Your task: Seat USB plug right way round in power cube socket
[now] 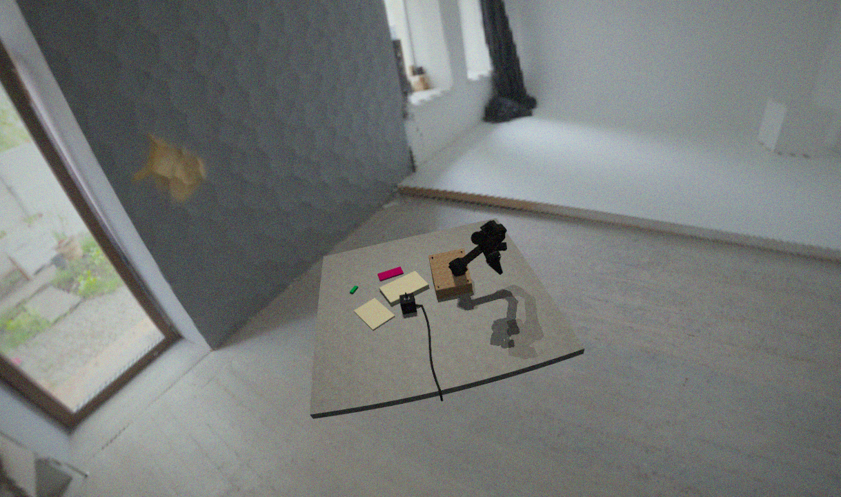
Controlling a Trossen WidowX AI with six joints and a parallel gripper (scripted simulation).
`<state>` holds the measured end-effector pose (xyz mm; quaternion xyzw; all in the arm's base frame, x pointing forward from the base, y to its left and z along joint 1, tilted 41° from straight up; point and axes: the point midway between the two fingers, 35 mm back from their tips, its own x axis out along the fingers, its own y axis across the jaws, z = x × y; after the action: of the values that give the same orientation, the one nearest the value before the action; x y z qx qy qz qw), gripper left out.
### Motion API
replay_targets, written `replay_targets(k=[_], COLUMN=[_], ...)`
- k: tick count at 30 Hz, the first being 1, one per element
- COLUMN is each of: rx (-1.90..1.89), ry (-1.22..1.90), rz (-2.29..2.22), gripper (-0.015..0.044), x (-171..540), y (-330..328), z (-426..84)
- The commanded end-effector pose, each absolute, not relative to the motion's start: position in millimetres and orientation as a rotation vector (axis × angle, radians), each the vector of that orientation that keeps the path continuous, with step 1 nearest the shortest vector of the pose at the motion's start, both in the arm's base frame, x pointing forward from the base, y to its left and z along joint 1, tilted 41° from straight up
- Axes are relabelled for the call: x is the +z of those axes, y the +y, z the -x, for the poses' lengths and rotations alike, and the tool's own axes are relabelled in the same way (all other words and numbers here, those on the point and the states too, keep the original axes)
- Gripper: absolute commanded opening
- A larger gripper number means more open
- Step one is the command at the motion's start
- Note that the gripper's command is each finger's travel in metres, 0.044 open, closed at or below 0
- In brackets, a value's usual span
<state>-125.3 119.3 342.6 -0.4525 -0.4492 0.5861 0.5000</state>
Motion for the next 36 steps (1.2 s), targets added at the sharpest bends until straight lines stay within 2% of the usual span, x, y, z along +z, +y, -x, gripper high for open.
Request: replay_targets(k=[1, 2, 12, 20, 29, 36], rx=[1.416, 1.413, 1.368, 1.356, 1.289, 1.27], ry=[-1.077, -1.048, -0.475, 0.016, 0.37, 0.663], rz=[1.095, 1.097, 1.051, 0.946, 0.842, 0.636], gripper=[0.0426, 0.044, 0.044, 0.044, 0.044, 0.044], x=[343.4, 345.7, 354.6, 297.3, 216.4, 125.8], y=[120.2, 122.8, 142.7, 118.5, 61.0, -0.5], z=[122.6, 114.3, -55.7, -178.2, -268.7, -303.6])
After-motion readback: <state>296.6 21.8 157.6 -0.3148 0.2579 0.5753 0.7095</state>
